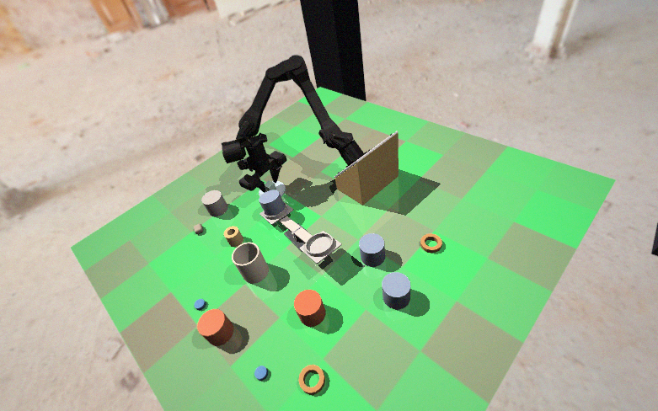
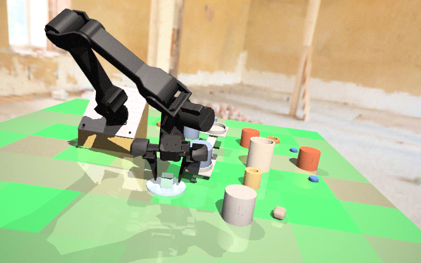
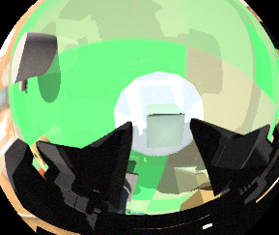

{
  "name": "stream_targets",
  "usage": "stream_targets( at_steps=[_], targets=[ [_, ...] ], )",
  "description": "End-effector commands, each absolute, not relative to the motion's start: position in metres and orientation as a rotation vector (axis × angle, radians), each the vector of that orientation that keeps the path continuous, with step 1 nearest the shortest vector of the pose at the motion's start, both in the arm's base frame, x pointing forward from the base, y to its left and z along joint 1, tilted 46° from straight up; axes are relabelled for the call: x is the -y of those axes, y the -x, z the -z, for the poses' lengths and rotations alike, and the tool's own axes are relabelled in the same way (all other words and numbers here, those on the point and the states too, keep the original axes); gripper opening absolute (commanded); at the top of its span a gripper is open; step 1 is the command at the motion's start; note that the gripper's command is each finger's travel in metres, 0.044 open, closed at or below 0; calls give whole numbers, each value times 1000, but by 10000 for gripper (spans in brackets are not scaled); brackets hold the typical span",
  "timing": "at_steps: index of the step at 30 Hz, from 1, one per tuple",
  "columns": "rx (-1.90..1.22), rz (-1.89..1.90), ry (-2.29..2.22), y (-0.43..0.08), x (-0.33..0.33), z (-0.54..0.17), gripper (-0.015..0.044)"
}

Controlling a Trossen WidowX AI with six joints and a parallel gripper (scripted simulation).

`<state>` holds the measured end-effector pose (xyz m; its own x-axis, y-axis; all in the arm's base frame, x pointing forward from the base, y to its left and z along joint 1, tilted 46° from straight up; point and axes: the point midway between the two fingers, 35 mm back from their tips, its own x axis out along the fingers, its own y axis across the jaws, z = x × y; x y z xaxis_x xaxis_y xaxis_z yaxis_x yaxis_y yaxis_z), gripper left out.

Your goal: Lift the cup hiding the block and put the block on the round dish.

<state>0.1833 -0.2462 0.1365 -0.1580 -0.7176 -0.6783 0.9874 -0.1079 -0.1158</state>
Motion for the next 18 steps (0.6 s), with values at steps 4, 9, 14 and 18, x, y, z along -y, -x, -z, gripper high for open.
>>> stream_targets(
  at_steps=[4, 9, 14, 18],
  targets=[
    [-660, 1634, -552, -185, 241, -141, 440],
    [-678, 1634, -551, -192, 206, -170, 440],
    [-679, 1634, -550, -193, 203, -172, 440],
    [-688, 1625, -550, -201, 177, -195, 440]
  ],
)
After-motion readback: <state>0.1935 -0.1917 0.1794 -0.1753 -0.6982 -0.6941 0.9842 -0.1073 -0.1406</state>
